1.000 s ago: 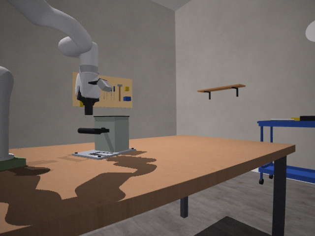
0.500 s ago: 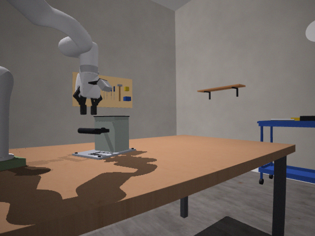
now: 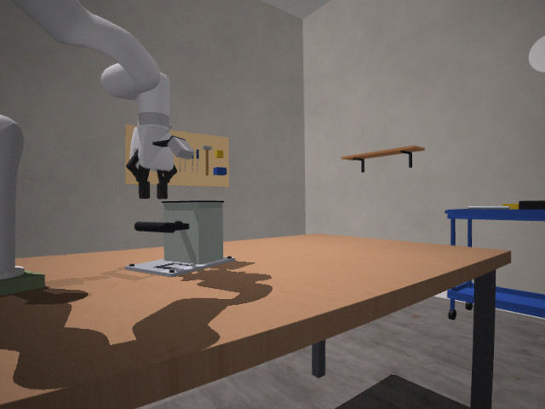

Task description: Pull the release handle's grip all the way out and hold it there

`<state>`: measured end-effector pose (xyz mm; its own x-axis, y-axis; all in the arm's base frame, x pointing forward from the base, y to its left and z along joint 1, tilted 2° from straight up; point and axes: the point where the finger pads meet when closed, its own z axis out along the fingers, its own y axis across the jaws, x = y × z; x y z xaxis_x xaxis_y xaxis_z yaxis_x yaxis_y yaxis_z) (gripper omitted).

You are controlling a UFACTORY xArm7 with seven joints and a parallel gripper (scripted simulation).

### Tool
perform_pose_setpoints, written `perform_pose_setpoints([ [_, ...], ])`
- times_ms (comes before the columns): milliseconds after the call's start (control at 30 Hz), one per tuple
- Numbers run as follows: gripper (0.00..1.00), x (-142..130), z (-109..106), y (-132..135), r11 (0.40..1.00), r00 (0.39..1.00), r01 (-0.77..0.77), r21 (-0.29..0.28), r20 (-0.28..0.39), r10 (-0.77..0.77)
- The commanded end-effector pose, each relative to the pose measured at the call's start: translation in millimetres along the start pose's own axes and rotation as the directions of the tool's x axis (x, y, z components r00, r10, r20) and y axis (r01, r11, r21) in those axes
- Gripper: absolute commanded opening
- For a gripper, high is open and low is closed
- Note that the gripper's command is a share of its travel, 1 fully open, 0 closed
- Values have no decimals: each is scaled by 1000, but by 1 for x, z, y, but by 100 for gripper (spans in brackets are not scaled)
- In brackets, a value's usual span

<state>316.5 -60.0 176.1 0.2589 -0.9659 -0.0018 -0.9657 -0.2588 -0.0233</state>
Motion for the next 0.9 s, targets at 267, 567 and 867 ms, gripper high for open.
perform_pose_setpoints([
  [267,51,0,-1,-1,1000,1000,0,3,-1,0],
  [567,51,0,1,-1,1000,1000,0,3,-1,0],
  [867,51,0,7,-1,1000,1000,0,3,-1,0],
])
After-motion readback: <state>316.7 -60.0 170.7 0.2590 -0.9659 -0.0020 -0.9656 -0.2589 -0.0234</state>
